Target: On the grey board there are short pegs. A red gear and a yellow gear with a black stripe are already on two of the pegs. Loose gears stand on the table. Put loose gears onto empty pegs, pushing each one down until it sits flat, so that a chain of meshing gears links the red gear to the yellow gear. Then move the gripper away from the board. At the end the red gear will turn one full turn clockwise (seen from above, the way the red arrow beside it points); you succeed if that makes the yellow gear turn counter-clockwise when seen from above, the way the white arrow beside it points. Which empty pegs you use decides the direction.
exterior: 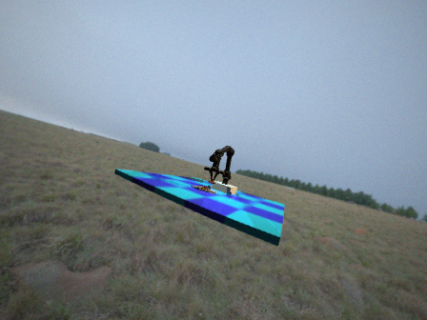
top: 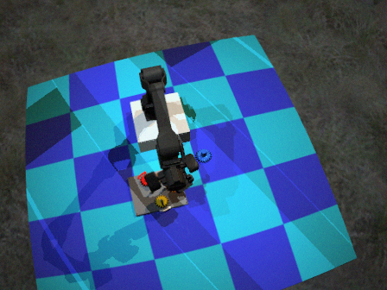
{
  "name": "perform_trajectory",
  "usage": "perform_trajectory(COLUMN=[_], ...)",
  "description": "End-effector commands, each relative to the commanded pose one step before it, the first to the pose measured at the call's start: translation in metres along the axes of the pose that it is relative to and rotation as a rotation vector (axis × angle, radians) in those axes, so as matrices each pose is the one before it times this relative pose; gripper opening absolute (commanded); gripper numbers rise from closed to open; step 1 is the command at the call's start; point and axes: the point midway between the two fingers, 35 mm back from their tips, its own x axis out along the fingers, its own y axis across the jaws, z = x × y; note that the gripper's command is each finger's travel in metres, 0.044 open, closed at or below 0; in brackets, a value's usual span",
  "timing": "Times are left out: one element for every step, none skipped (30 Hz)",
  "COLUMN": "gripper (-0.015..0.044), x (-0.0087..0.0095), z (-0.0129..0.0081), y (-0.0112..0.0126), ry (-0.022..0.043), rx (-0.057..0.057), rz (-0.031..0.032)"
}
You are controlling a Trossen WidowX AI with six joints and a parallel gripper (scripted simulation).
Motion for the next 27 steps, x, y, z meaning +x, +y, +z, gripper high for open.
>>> perform_trajectory(gripper=[0.0, 0.0, 0.0, 0.0, 0.0, 0.0, 0.0, 0.0, 0.0, 0.0, 0.0, 0.0, 0.0, 0.0, 0.0, 0.0, 0.0, 0.0, 0.0, 0.0, 0.0, 0.0, 0.0, 0.0, 0.0, 0.0, 0.0], x=[0.00221, 0.00109, 0.00109, 0.00109, 0.00109, 0.00109, 0.00109, 0.00109, 0.00108, 0.00108, 0.00108, 0.00108, 0.00108, 0.00108, 0.00108, 0.00108, 0.00108, 0.00108, 0.00108, 0.00107, 0.00089, 0.00054, 0.00018, -0.00003, -0.00003, 0.0, 0.0], z=[-0.00459, -0.00129, -0.0013, -0.00131, -0.00132, -0.00133, -0.00134, -0.00135, -0.00136, -0.00137, -0.00138, -0.00139, -0.0014, -0.00141, -0.00142, -0.00143, -0.00144, -0.00145, -0.00146, -0.00147, -0.00123, -0.00074, -0.00025, -0.00014, -0.00014, 0.0, 0.0], y=[-0.00613, -0.00117, -0.00116, -0.00115, -0.00114, -0.00113, -0.00112, -0.0011, -0.00109, -0.00108, -0.00107, -0.00106, -0.00104, -0.00103, -0.00102, -0.00101, -0.001, -0.00098, -0.00097, -0.00096, -0.00079, -0.00047, -0.00016, -0.00013, -0.00013, 0.0, 0.0], ry=[-0.00749, 0.00011, 0.00011, 0.00011, 0.00011, 0.00011, 0.00011, 0.00011, 0.00011, 0.00011, 0.00011, 0.00012, 0.00012, 0.00012, 0.00012, 0.00012, 0.00012, 0.00012, 0.00012, 0.00012, 0.0001, 0.00006, 0.00002, 0.00001, 0.00001, 0.0, 0.0], rx=[-0.0027, 0.0, 0.0, 0.0, 0.0, 0.0, 0.0, 0.0, 0.0, 0.0, 0.0, 0.0, 0.0, 0.0, 0.0, 0.0, 0.0, 0.0, 0.0, 0.0, 0.0, 0.0, 0.0, 0.0, 0.0, 0.0, 0.0], rz=[-0.00533, -0.00008, -0.00008, -0.00007, -0.00007, -0.00007, -0.00007, -0.00007, -0.00007, -0.00006, -0.00006, -0.00006, -0.00006, -0.00006, -0.00006, -0.00005, -0.00005, -0.00005, -0.00005, -0.00005, -0.00004, -0.00002, -0.00001, -0.00001, -0.00001, 0.0, 0.0])
